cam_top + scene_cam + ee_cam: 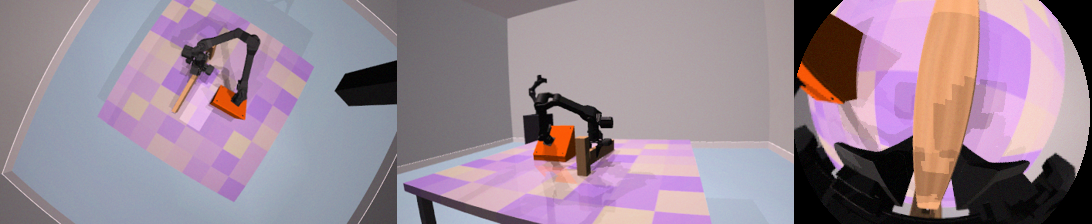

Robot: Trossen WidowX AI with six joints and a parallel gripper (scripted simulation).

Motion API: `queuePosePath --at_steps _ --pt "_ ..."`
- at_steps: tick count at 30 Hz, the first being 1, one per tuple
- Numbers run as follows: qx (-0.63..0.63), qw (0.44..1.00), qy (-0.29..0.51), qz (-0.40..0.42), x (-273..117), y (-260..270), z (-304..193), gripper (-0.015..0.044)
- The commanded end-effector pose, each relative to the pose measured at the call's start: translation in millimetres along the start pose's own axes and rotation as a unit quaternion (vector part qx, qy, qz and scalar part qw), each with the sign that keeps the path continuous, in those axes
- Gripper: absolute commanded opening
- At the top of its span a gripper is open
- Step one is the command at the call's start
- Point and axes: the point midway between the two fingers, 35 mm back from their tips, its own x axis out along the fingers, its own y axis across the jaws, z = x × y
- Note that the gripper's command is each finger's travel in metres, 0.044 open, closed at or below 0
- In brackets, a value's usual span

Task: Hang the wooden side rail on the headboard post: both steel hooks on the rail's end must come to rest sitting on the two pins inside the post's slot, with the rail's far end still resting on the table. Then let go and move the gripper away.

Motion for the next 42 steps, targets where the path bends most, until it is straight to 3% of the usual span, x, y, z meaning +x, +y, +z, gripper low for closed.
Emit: queuePosePath --at_steps 1,42 --pt "0.001 1.0 0.0 -0.009 -5.3 -2.9 -2.2 0.0" --pt "0.001 1.0 0.0 -0.009 -5.2 -2.6 -6.5 0.0"
